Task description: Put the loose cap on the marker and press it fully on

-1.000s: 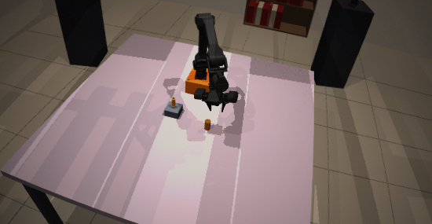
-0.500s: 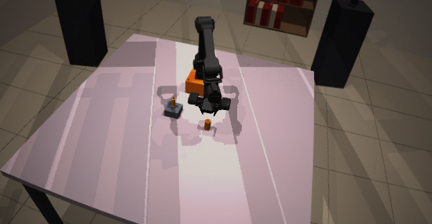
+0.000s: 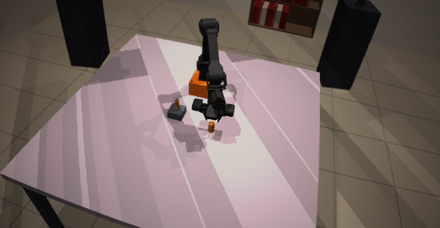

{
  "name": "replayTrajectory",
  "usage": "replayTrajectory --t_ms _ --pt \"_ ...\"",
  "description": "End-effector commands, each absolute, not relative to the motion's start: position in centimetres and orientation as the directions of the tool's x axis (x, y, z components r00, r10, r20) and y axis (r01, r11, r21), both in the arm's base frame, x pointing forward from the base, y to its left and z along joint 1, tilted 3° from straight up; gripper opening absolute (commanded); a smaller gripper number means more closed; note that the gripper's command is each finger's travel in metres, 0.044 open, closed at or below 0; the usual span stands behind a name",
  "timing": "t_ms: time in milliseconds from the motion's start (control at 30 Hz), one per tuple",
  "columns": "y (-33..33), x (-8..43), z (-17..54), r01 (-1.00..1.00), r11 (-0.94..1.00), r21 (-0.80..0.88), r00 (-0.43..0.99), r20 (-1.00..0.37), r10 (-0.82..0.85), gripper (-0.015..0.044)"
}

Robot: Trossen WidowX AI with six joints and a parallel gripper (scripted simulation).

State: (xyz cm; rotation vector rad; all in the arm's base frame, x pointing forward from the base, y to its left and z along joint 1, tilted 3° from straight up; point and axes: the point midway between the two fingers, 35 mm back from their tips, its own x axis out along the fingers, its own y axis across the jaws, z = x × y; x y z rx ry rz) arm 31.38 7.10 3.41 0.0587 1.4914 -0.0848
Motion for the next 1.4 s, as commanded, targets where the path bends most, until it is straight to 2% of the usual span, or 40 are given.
replayTrajectory --t_ms 0,1033,1167,1367 --pt "7.0 31.4 2.6 0.096 0.995 -0.018 0.074 -0.997 -0.025 0.0246" --pt "6.8 31.7 -1.9 0.096 0.995 -0.019 0.074 -0.997 -0.026 0.0246" --pt "6.8 31.7 -1.9 0.096 0.995 -0.019 0.074 -0.997 -0.026 0.0141" --pt "6.8 31.7 -1.9 0.096 0.995 -0.019 0.074 -0.997 -0.026 0.0101"
